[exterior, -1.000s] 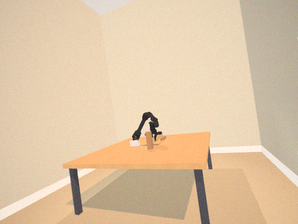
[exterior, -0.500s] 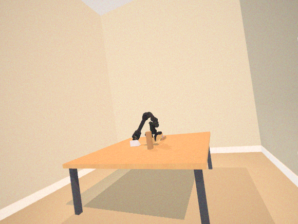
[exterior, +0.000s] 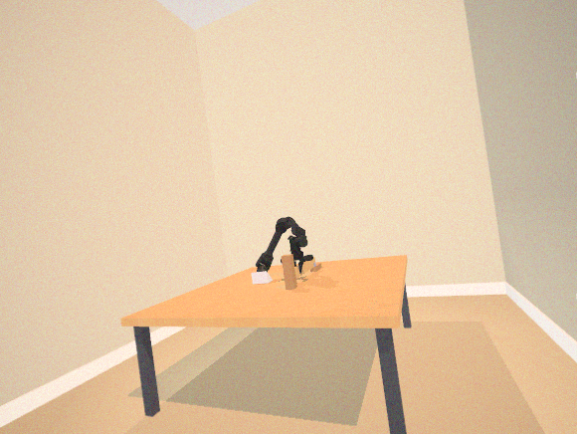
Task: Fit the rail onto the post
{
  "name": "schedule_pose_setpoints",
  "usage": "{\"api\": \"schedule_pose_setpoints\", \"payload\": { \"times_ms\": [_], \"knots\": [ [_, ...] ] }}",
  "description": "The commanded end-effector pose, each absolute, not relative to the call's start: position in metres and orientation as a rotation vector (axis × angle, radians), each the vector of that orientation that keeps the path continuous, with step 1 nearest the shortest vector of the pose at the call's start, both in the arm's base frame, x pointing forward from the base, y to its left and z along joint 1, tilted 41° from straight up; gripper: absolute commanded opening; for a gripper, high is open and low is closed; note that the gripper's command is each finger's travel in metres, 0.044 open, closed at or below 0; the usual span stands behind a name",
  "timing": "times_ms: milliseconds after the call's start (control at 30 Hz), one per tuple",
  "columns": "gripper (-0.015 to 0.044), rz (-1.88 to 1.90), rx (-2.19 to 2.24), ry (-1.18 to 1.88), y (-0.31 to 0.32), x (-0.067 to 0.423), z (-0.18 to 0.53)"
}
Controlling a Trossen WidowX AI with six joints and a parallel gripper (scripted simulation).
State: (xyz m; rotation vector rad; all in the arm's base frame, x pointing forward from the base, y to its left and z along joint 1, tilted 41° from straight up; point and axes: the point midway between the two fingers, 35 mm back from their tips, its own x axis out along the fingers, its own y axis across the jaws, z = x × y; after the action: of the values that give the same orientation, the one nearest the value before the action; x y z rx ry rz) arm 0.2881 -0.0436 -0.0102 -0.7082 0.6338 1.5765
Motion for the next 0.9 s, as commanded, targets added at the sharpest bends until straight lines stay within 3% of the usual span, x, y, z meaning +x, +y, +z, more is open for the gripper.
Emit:
{"api": "schedule_pose_setpoints", "payload": {
  "times_ms": [0,867],
  "knots": [
    [0.0,1.569,-0.715,0.646,-0.0487,0.2873,-0.011],
    [0.0,1.569,-0.715,0.646,-0.0504,0.2876,-0.0106]
  ]
}}
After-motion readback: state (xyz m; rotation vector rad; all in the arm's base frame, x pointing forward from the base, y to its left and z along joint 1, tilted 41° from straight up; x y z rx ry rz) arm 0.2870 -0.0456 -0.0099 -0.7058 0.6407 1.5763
